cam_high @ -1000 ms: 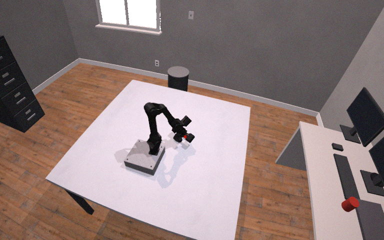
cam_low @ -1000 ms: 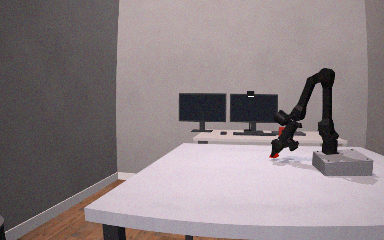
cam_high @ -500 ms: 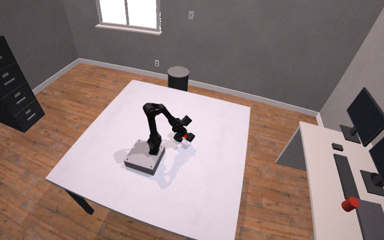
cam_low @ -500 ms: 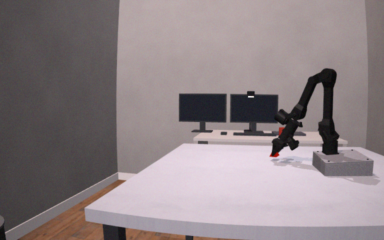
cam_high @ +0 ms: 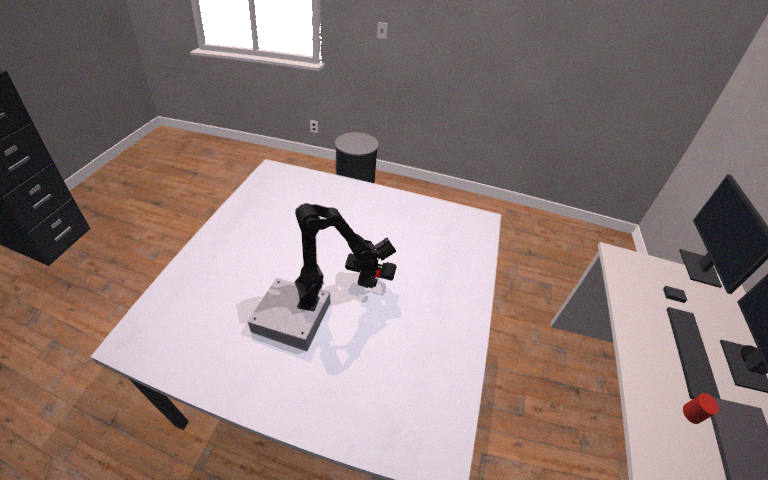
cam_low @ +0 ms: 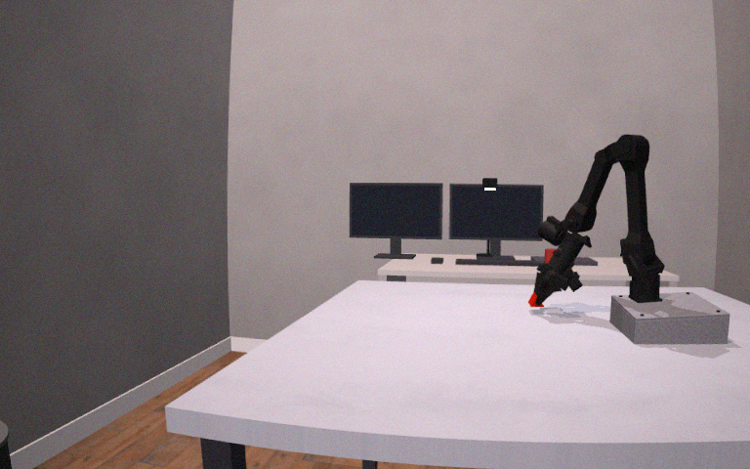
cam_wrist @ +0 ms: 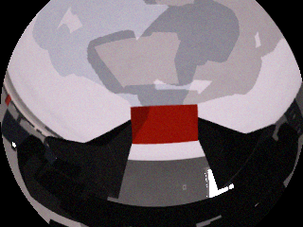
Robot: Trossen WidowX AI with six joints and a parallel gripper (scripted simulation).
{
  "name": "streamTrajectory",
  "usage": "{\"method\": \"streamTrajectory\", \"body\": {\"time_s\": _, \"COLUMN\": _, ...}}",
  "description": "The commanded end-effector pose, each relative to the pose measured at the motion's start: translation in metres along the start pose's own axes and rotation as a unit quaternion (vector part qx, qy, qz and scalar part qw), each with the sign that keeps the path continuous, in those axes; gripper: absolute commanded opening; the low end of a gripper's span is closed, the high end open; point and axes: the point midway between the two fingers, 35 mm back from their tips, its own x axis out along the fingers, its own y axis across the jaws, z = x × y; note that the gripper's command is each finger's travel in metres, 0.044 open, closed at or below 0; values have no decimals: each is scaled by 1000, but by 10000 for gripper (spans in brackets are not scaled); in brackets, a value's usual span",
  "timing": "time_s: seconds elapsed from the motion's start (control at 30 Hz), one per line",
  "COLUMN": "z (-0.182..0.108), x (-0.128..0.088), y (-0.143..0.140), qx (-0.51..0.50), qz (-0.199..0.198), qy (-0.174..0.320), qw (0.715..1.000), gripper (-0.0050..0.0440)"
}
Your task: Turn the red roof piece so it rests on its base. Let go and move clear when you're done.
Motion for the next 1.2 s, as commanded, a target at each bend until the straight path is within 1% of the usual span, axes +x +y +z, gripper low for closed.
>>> {"method": "streamTrajectory", "body": {"time_s": 0.0, "z": -6, "x": -2, "y": 6, "qx": -62, "qz": -38, "qy": 2, "qw": 997, "gripper": 290}}
{"method": "streamTrajectory", "body": {"time_s": 0.13, "z": -7, "x": -1, "y": 9, "qx": -165, "qz": -97, "qy": 3, "qw": 981, "gripper": 290}}
{"method": "streamTrajectory", "body": {"time_s": 0.23, "z": -8, "x": 0, "y": 12, "qx": -245, "qz": -142, "qy": 3, "qw": 959, "gripper": 290}}
{"method": "streamTrajectory", "body": {"time_s": 0.33, "z": -9, "x": 1, "y": 14, "qx": -323, "qz": -188, "qy": 3, "qw": 927, "gripper": 290}}
{"method": "streamTrajectory", "body": {"time_s": 0.47, "z": -11, "x": 3, "y": 15, "qx": -419, "qz": -242, "qy": 0, "qw": 875, "gripper": 290}}
{"method": "streamTrajectory", "body": {"time_s": 0.53, "z": -11, "x": 3, "y": 15, "qx": -419, "qz": -242, "qy": 0, "qw": 875, "gripper": 290}}
{"method": "streamTrajectory", "body": {"time_s": 0.73, "z": -14, "x": 5, "y": 16, "qx": -518, "qz": -299, "qy": 0, "qw": 801, "gripper": 290}}
{"method": "streamTrajectory", "body": {"time_s": 0.87, "z": -16, "x": 6, "y": 17, "qx": -554, "qz": -320, "qy": 1, "qw": 769, "gripper": 290}}
{"method": "streamTrajectory", "body": {"time_s": 1.0, "z": -16, "x": 6, "y": 17, "qx": -567, "qz": -327, "qy": 1, "qw": 756, "gripper": 290}}
{"method": "streamTrajectory", "body": {"time_s": 1.17, "z": -16, "x": 6, "y": 17, "qx": -567, "qz": -327, "qy": 2, "qw": 756, "gripper": 290}}
